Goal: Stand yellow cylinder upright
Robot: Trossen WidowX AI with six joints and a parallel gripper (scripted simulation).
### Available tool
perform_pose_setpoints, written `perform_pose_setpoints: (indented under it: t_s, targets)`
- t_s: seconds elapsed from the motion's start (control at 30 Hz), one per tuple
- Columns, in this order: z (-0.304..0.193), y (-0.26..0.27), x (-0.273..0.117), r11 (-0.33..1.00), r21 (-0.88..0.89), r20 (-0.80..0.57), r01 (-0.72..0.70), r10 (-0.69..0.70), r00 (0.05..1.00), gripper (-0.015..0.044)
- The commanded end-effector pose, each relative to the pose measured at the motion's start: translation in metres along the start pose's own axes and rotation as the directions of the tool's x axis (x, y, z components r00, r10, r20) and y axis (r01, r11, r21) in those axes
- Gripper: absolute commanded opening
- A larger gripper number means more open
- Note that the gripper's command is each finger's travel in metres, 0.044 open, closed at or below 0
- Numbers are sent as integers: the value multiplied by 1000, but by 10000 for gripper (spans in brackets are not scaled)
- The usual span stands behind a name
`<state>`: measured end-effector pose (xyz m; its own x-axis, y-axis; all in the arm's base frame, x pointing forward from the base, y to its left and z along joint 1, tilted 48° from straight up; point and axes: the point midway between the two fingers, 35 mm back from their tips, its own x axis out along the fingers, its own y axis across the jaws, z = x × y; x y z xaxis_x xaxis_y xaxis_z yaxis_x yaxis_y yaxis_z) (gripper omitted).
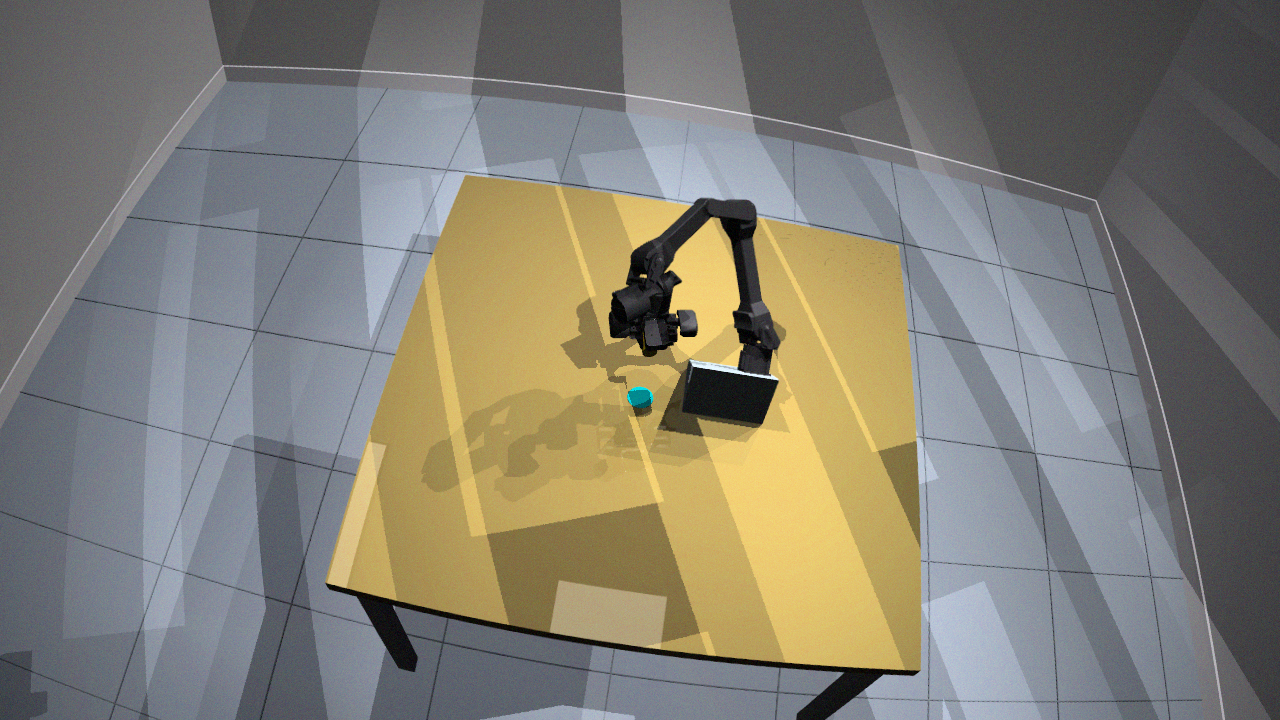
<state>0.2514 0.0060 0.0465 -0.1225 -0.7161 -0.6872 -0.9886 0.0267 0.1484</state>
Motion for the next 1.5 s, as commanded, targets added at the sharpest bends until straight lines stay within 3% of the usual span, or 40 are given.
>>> perform_pose_setpoints:
  t_s: [0.0,0.4,1.47]
  targets:
    - [15,-5,-2,997,-73,-1,5,-5,1000,105]
    - [34,-8,1,985,-170,-8,-4,2,1000,105]
    - [32,0,15,966,-223,183,-128,170,968,105]
